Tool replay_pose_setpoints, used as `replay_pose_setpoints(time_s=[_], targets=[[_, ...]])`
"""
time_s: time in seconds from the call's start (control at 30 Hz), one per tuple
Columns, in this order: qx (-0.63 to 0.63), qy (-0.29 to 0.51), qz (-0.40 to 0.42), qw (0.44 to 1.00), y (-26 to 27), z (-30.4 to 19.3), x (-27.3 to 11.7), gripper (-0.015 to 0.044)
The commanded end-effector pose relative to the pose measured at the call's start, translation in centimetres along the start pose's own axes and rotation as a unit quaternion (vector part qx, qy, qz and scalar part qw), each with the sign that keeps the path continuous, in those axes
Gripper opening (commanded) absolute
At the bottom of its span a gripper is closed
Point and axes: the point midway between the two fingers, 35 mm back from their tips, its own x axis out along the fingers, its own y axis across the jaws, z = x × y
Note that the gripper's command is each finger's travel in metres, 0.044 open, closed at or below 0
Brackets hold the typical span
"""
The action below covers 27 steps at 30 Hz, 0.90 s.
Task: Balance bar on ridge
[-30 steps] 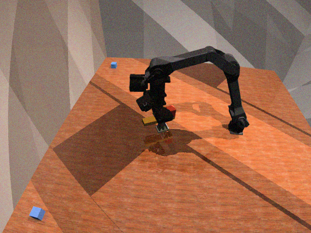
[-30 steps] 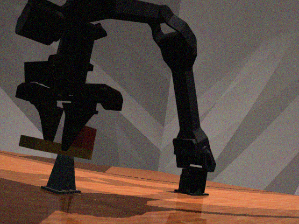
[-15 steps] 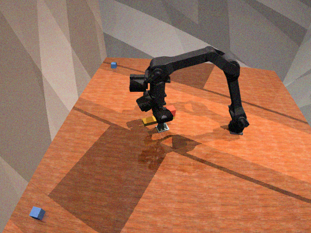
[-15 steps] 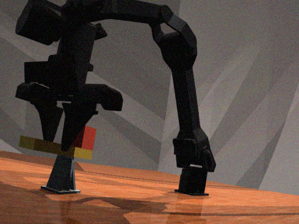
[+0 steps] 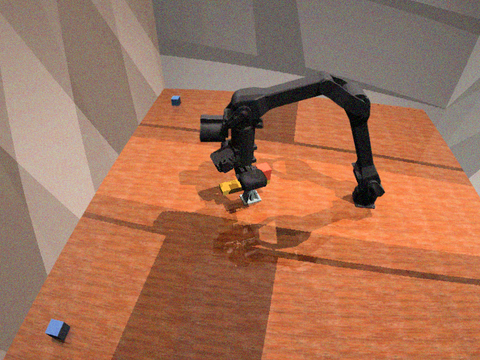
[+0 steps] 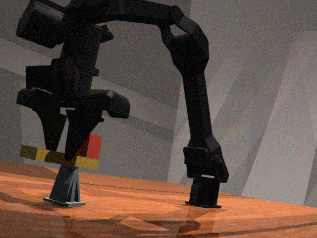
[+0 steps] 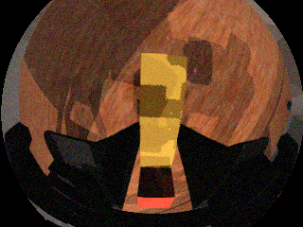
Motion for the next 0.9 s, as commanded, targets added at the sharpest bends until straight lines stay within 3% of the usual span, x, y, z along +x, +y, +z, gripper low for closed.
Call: replay_pose_setpoints(time_s=[0.0, 0.87], targets=[[0.001, 0.001, 0.000, 1.000, -0.01, -0.01, 0.24, 0.0000], [0.001, 0.001, 0.000, 1.000, -0.01, 0.02, 0.10, 0.0000]])
